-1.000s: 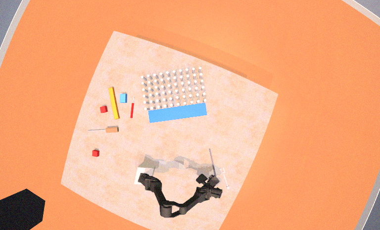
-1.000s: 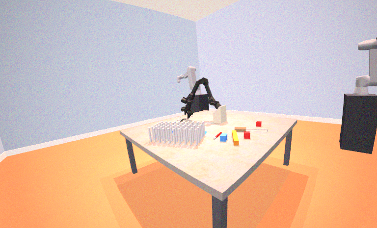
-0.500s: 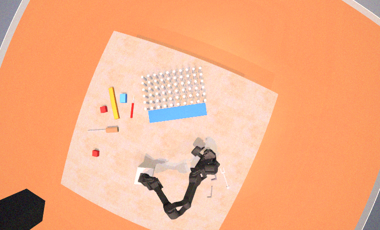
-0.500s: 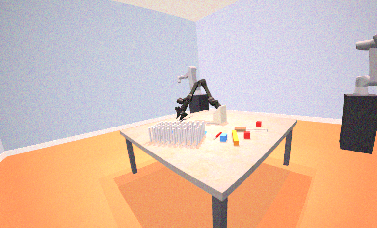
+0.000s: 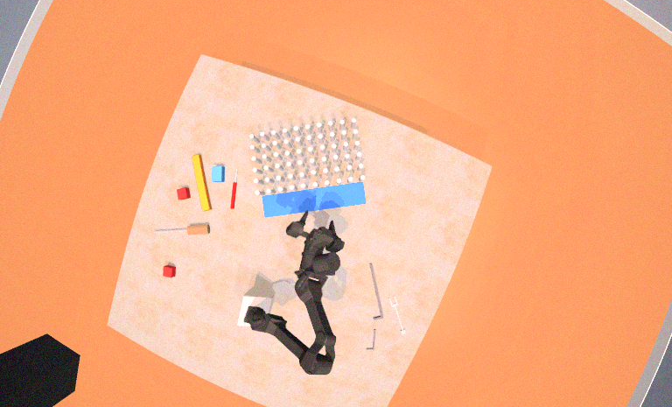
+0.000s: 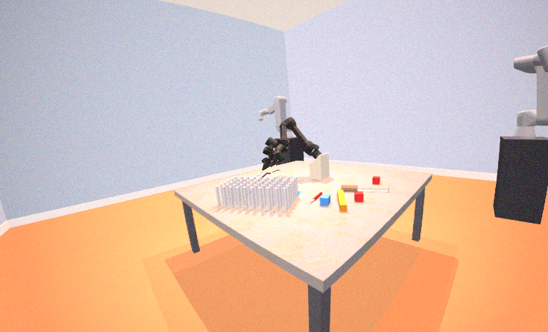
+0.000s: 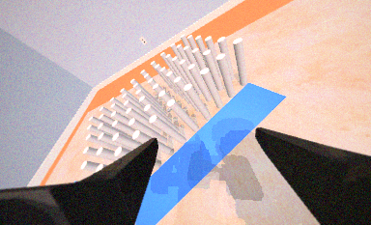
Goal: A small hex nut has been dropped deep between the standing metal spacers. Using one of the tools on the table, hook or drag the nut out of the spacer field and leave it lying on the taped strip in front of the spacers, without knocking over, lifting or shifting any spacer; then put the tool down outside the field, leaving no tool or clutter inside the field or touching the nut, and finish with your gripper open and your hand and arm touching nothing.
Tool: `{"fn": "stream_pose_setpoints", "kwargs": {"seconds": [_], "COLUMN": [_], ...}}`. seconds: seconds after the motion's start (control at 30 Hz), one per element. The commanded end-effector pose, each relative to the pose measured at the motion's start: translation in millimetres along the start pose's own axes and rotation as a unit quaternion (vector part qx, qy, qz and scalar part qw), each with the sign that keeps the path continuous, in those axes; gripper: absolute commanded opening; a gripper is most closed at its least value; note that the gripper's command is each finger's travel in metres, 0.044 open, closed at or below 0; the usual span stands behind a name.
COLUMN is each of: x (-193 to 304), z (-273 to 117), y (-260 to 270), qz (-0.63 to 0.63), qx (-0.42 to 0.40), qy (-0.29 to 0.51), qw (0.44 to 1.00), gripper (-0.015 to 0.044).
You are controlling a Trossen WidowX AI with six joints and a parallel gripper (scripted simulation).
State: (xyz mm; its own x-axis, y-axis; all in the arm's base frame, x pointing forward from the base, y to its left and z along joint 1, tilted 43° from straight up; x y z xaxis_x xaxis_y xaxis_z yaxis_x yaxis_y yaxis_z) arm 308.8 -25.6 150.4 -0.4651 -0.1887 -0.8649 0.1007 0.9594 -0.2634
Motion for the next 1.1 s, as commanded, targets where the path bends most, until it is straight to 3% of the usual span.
{"fn": "stream_pose_setpoints", "kwargs": {"seconds": [0.0, 1.07], "x": [8.2, 8.2], "z": [-2.2, -2.2], "y": [24.0, 24.0], "qz": [0.01, 0.01], "qx": [-0.033, -0.033], "qy": [-0.005, -0.005], "qw": [0.999, 0.999], "gripper": [0.044, 0.044]}}
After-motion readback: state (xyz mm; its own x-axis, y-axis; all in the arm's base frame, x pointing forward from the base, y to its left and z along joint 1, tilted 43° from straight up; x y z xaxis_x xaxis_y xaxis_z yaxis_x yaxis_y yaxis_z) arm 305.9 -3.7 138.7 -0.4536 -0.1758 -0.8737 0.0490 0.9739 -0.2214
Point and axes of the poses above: the point midway between the two fingers, 35 mm back from their tips, its own z axis out along the fingers, its own y axis across the jaws, x = y × z, the point moved 9 cm from there along -z, back along the fingers, and after that the axes turned 8 degrees about z, right-handed, at the moved point
